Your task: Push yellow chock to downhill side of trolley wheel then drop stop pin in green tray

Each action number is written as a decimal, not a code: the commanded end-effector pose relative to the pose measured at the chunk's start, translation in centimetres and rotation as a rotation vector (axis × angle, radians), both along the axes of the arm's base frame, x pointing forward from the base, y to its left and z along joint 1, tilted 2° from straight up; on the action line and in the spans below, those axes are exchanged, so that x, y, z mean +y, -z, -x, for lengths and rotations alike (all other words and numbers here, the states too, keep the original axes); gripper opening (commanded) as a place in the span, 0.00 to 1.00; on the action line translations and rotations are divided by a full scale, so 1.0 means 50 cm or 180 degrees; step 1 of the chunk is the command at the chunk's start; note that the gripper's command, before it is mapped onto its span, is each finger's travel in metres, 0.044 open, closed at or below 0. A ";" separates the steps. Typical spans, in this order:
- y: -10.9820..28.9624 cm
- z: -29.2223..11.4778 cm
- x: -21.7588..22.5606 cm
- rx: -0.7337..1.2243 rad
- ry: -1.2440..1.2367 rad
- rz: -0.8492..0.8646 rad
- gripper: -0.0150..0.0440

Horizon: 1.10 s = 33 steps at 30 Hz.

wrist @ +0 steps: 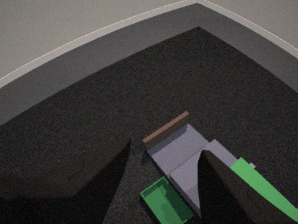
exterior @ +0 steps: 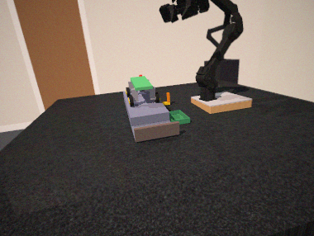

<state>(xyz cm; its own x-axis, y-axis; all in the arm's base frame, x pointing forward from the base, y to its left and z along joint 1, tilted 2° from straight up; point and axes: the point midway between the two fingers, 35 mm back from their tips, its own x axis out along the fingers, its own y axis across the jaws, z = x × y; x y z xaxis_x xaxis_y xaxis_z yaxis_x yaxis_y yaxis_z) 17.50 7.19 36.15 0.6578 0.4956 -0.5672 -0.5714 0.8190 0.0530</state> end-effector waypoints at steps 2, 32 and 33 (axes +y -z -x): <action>0.071 -0.052 -0.066 0.0079 0.0057 0.0648 0.58; 0.453 0.064 -0.437 0.1743 -0.1869 0.2762 0.58; 0.453 0.064 -0.437 0.1743 -0.1869 0.2762 0.58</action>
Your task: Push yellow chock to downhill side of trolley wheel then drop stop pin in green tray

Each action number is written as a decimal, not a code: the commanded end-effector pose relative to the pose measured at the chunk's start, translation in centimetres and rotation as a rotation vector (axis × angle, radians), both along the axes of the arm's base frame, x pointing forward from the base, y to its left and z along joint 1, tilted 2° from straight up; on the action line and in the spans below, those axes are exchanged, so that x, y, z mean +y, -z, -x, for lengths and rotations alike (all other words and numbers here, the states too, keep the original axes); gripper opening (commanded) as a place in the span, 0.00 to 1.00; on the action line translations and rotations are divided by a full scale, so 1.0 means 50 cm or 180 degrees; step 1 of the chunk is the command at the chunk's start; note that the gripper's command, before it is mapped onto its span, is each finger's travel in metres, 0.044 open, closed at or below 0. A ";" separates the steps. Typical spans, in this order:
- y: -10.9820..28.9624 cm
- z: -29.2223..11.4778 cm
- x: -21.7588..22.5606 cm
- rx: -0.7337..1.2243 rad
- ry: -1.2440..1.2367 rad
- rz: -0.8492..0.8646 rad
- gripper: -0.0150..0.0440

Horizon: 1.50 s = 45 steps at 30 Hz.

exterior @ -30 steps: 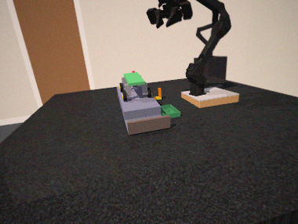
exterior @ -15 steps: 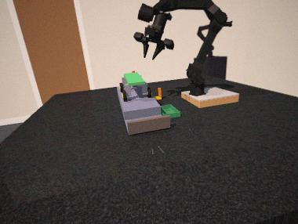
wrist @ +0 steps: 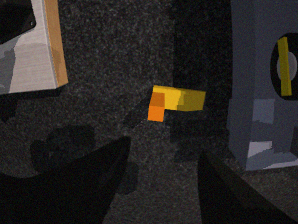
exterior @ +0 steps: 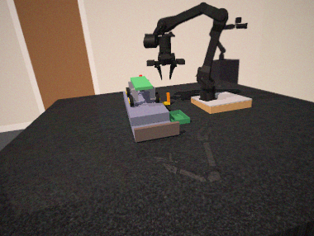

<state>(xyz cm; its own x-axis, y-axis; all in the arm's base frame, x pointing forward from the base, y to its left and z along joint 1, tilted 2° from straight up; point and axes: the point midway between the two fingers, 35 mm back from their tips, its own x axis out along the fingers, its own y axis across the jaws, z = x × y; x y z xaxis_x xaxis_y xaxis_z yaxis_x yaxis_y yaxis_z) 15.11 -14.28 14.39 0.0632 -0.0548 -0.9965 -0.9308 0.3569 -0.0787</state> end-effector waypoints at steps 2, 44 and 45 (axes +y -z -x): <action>0.017 0.016 -0.008 0.0137 -0.0122 -0.0013 0.58; 0.168 0.013 -0.015 0.0138 -0.0122 -0.0013 0.58; 0.168 0.013 -0.015 0.0138 -0.0122 -0.0013 0.58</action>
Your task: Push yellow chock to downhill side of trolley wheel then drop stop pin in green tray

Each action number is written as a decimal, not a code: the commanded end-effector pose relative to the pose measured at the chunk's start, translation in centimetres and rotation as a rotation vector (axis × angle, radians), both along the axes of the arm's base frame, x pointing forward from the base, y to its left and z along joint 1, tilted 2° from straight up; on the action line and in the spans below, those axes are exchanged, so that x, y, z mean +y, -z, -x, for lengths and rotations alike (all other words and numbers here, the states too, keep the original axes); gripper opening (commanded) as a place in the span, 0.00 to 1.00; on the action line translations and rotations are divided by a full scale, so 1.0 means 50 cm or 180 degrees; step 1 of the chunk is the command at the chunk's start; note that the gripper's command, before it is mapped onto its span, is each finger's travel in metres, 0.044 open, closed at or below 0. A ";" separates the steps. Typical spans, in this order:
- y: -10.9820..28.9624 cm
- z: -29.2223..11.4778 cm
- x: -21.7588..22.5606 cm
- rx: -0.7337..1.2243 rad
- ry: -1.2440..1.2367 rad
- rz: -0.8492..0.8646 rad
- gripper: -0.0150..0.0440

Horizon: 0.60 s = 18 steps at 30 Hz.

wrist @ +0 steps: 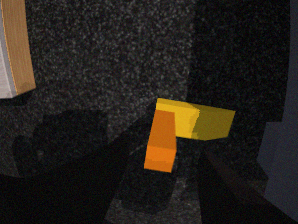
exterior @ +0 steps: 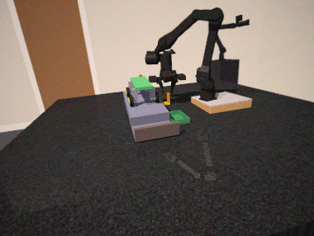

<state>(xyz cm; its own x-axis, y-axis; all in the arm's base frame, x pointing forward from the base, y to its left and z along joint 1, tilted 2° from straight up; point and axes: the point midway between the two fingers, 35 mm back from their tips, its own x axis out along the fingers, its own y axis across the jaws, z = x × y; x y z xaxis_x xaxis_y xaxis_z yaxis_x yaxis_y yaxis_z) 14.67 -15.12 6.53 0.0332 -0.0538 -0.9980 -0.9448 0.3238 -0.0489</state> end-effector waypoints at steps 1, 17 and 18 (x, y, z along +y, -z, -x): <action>0.010 0.004 0.002 0.0036 -0.0010 -0.0014 0.58; 0.037 0.003 0.000 0.0036 -0.0010 -0.0015 0.58; 0.040 0.003 0.000 0.0036 -0.0010 -0.0015 0.58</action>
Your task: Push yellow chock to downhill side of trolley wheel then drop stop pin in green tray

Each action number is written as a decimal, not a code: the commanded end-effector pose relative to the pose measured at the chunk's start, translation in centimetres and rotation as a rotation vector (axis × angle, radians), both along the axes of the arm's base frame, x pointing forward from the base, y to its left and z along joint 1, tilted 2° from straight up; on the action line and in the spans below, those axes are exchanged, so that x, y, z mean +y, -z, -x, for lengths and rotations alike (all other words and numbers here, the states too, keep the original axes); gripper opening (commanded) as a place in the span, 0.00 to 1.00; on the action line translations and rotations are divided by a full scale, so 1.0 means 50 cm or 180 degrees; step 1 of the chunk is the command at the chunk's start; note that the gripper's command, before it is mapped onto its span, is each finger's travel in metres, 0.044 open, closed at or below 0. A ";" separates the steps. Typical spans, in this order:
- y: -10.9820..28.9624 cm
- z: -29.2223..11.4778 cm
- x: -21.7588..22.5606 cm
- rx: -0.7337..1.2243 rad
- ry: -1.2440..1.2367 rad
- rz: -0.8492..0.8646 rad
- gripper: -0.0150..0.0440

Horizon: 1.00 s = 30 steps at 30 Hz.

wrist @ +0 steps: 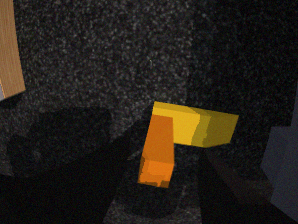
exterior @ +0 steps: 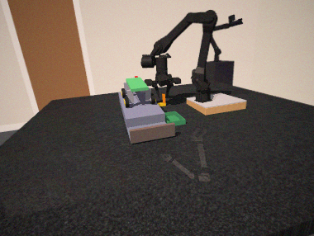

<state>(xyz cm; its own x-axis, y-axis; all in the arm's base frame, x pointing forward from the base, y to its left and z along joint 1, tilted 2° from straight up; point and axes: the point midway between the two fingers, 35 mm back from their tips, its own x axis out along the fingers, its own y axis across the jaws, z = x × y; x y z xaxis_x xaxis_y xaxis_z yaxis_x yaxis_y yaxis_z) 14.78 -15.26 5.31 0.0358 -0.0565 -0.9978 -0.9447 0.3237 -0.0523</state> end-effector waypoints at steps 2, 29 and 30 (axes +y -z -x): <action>0.022 0.005 0.003 0.0045 -0.0010 -0.0023 0.58; 0.017 0.002 0.001 0.0024 -0.0003 -0.0017 0.25; 0.007 0.002 0.002 0.0032 -0.0006 -0.0019 0.25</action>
<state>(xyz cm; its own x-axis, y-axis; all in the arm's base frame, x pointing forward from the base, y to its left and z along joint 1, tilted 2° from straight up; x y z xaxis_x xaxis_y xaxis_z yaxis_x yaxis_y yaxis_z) 14.55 -15.07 4.00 0.0224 -0.0438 -0.9988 -0.9456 0.3234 -0.0354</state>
